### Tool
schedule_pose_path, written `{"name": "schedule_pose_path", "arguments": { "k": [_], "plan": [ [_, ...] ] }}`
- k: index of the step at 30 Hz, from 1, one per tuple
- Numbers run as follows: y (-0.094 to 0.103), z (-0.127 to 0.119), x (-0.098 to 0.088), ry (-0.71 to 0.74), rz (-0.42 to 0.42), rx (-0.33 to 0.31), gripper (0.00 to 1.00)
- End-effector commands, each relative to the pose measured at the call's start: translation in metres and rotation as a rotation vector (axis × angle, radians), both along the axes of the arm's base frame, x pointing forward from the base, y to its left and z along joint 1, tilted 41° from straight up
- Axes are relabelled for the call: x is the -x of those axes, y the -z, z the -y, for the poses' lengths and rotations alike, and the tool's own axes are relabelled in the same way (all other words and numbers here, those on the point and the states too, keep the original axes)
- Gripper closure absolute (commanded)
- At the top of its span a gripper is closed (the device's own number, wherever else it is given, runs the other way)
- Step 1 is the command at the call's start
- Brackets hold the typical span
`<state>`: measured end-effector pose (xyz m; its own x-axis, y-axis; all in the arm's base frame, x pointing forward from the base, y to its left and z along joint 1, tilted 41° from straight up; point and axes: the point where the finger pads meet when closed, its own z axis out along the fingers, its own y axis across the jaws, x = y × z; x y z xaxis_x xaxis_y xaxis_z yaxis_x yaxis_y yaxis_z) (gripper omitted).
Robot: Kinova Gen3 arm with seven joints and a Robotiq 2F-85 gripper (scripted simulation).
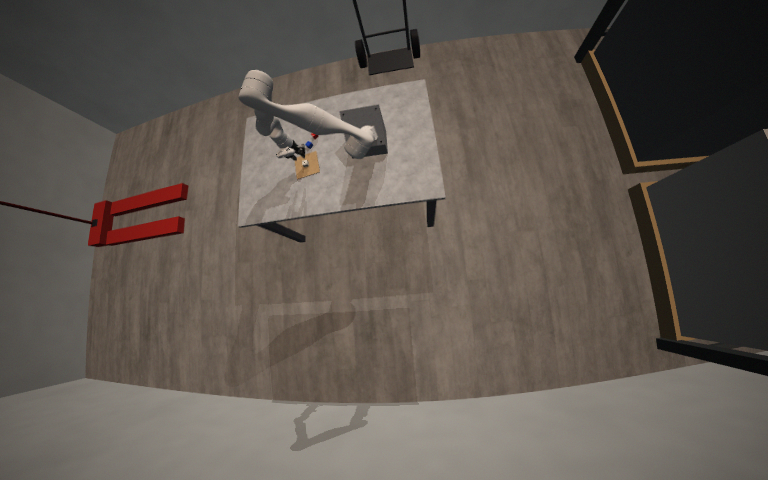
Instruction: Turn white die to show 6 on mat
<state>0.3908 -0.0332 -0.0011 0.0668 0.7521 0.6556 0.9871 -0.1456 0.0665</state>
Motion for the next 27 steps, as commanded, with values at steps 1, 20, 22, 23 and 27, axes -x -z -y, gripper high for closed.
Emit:
{"name": "schedule_pose_path", "arguments": {
  "k": [1, 20, 22, 23, 27],
  "plan": [
    [0.004, -0.005, 0.000, -0.004, -0.003, -0.004, 0.54],
    [0.022, -0.020, -0.003, -0.004, -0.003, -0.004, 0.54],
    [0.023, -0.022, -0.003, -0.004, -0.003, -0.004, 0.54],
    [0.024, -0.022, -0.003, -0.004, -0.003, -0.004, 0.54],
    [0.027, -0.025, -0.004, -0.004, -0.003, -0.004, 0.54]
  ]
}}
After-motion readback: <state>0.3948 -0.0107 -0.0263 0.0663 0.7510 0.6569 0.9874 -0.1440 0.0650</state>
